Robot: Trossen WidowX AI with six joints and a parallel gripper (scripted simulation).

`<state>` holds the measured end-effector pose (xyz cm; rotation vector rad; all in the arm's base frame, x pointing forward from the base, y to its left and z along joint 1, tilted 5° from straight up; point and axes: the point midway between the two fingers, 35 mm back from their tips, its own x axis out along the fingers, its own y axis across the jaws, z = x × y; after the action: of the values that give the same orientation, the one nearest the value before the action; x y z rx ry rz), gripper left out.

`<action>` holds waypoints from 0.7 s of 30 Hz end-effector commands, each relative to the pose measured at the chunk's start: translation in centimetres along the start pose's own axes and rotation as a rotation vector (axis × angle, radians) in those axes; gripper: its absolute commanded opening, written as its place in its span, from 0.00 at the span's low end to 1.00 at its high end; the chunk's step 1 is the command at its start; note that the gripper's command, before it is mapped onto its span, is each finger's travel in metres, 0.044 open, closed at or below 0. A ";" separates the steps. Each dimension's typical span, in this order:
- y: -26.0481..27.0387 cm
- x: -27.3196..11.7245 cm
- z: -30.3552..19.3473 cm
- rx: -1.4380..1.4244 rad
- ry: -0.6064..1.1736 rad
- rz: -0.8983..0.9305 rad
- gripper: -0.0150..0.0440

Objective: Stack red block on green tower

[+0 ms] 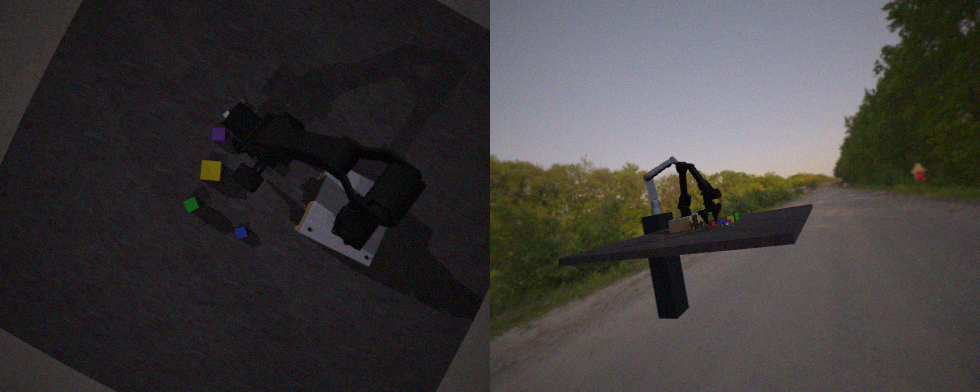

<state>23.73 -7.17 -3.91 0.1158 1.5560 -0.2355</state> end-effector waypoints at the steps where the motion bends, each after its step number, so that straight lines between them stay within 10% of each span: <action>1: -0.1 0.7 -0.2 -0.004 0.006 -0.005 1.00; 21: -0.1 1.4 -0.3 -0.004 0.006 -0.005 1.00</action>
<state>23.46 -7.21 -5.31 0.1165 1.5631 -0.2349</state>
